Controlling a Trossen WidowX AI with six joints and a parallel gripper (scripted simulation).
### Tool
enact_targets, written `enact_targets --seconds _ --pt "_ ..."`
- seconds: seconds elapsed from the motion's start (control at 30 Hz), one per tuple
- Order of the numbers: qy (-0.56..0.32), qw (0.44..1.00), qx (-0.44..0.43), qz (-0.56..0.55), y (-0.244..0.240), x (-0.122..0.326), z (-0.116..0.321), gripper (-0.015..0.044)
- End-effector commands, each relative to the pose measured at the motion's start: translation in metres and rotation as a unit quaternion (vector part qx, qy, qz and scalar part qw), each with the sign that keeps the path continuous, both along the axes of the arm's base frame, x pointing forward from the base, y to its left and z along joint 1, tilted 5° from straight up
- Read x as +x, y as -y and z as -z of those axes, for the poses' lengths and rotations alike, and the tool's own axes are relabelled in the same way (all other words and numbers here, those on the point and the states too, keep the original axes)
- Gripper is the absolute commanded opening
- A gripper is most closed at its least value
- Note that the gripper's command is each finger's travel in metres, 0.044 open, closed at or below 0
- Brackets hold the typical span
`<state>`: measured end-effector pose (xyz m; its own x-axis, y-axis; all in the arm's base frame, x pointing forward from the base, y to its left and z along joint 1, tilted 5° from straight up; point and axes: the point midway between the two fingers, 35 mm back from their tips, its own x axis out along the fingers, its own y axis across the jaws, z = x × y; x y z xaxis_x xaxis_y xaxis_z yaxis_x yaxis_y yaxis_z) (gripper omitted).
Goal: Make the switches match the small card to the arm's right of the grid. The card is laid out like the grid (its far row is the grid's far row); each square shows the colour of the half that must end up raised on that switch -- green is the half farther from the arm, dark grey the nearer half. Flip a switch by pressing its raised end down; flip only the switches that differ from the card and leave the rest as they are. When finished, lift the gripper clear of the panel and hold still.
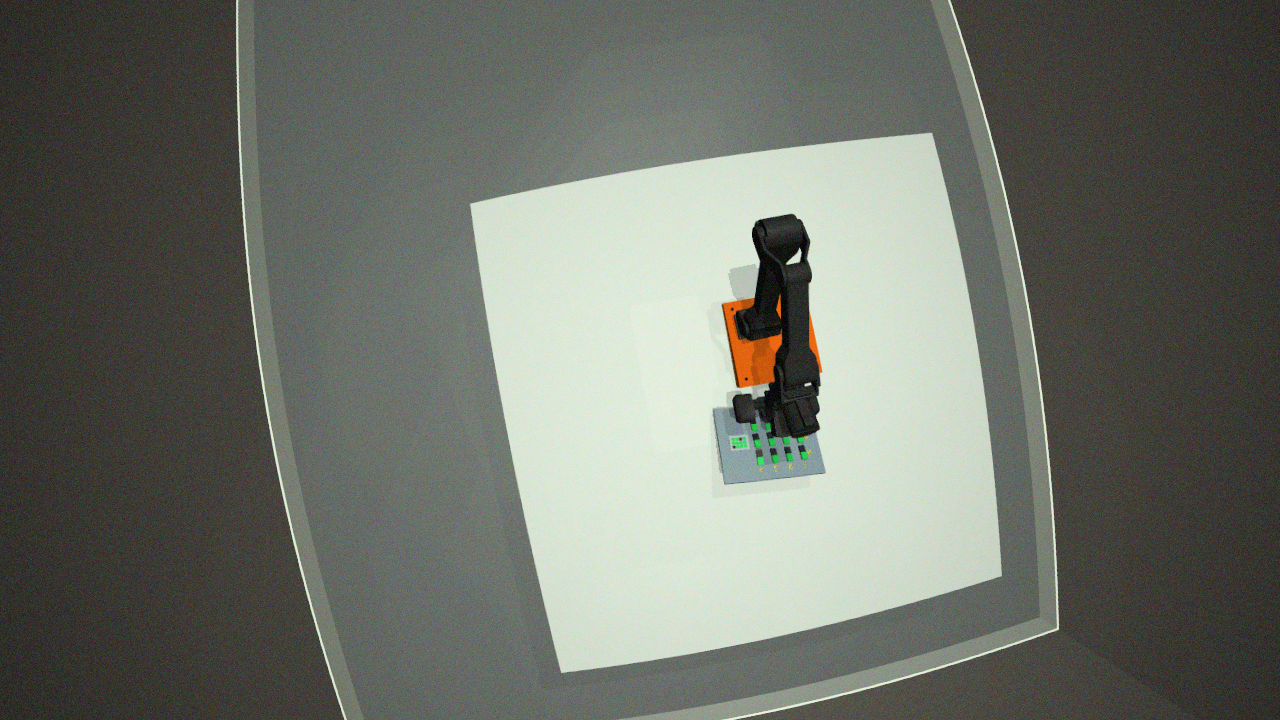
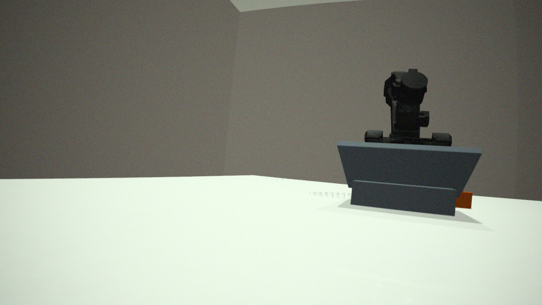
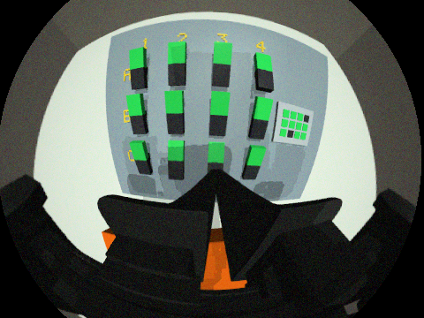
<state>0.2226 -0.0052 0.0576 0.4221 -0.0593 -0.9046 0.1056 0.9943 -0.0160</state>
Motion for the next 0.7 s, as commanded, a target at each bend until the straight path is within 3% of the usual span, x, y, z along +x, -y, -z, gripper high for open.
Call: enact_targets --seconds 0.0,0.67 --pt "0.0 1.0 0.001 -0.002 -0.0005 0.0002 0.0009 0.0" --pt "0.0 1.0 0.001 -0.002 -0.0004 0.0013 0.0033 0.0"
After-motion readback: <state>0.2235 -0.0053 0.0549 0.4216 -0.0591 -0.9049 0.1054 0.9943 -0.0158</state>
